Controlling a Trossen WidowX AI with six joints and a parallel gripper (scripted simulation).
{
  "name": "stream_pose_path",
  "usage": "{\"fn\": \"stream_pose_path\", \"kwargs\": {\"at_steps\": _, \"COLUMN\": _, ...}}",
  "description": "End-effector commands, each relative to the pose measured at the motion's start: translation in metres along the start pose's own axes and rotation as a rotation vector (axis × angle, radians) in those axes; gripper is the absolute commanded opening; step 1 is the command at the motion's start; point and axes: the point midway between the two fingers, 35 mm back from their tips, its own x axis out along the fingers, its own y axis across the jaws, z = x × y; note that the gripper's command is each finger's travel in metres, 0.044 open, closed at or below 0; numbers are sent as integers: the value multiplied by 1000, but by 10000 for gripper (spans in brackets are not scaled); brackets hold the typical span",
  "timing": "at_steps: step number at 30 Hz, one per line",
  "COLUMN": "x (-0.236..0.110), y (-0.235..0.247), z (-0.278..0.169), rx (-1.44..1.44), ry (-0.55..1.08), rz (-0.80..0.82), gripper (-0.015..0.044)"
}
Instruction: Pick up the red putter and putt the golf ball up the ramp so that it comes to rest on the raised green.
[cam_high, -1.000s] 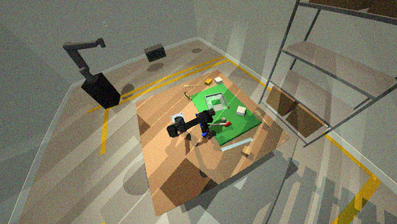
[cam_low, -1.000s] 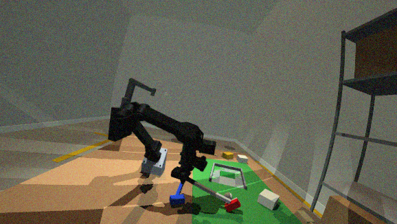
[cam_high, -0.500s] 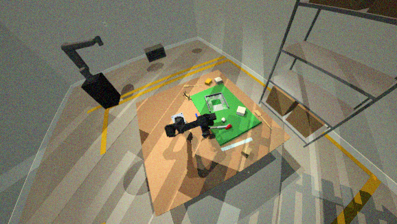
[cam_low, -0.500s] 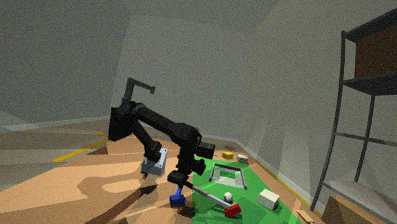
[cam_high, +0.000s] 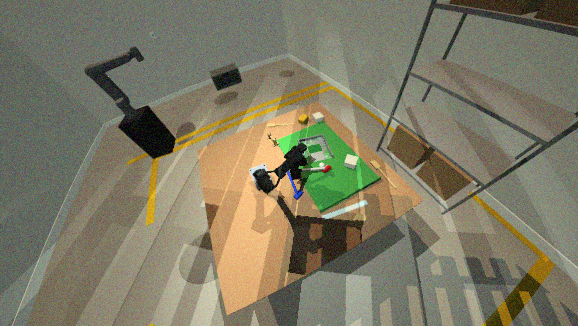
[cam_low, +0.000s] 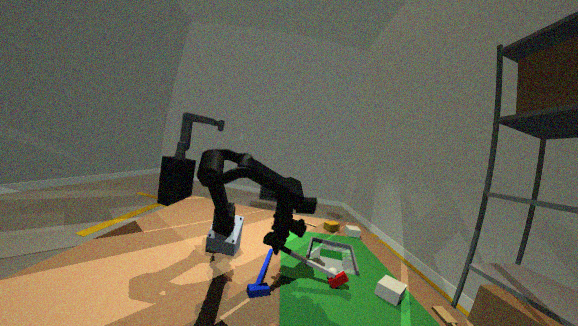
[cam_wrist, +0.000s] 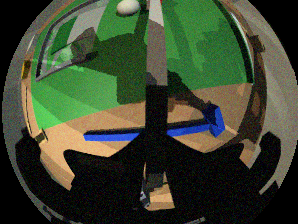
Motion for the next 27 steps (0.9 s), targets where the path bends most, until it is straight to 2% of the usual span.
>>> {"fn": "stream_pose_path", "kwargs": {"at_steps": 1, "x": 0, "y": 10, "z": -2, "rx": 18, "ry": -6, "rz": -5, "gripper": 0}}
{"fn": "stream_pose_path", "kwargs": {"at_steps": 6, "x": -12, "y": 11, "z": -1, "rx": 17, "ry": -5, "rz": -3, "gripper": 0}}
{"fn": "stream_pose_path", "kwargs": {"at_steps": 16, "x": -60, "y": 11, "z": -2, "rx": 17, "ry": -4, "rz": -4, "gripper": 0}}
{"fn": "stream_pose_path", "kwargs": {"at_steps": 27, "x": -52, "y": 11, "z": -1, "rx": 15, "ry": -5, "rz": -4, "gripper": 0}}
